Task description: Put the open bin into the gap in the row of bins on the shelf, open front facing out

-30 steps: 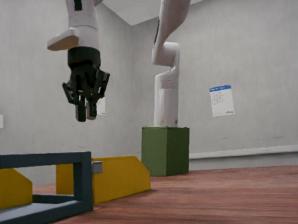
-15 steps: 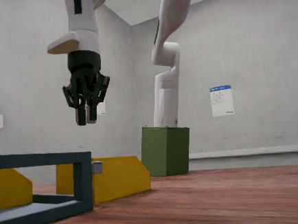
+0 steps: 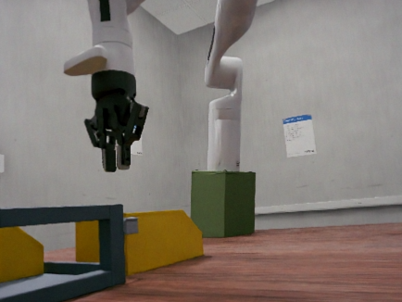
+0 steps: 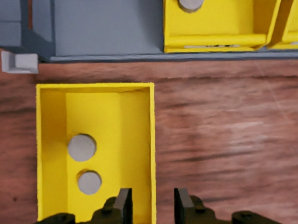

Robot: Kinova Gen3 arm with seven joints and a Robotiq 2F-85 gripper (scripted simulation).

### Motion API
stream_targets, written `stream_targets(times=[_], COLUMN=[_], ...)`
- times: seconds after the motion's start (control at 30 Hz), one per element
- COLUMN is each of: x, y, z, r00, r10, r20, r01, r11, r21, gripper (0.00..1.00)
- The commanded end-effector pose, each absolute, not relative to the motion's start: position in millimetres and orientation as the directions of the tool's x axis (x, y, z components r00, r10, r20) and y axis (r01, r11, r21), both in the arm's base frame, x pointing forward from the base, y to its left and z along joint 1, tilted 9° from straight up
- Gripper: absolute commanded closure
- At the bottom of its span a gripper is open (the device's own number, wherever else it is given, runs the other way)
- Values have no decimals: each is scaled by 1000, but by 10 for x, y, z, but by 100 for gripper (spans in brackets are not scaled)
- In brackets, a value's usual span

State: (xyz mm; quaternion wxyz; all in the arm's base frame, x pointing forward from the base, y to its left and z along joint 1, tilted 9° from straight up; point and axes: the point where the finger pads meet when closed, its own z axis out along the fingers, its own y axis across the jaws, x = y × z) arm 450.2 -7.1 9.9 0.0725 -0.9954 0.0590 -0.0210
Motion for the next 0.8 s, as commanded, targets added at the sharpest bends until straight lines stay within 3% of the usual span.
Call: stream_targets(times=[0.0,0.73,0.77], x=[4506,4507,4507], y=[-74,-71,-71], z=[104,82,82], r00=[992,992,992], r10=[-121,-121,-121], r20=[35,35,35], r01=[-115,-115,-115], r11=[-982,-982,-982], r21=[-147,-147,-147], gripper=[65,65,61])
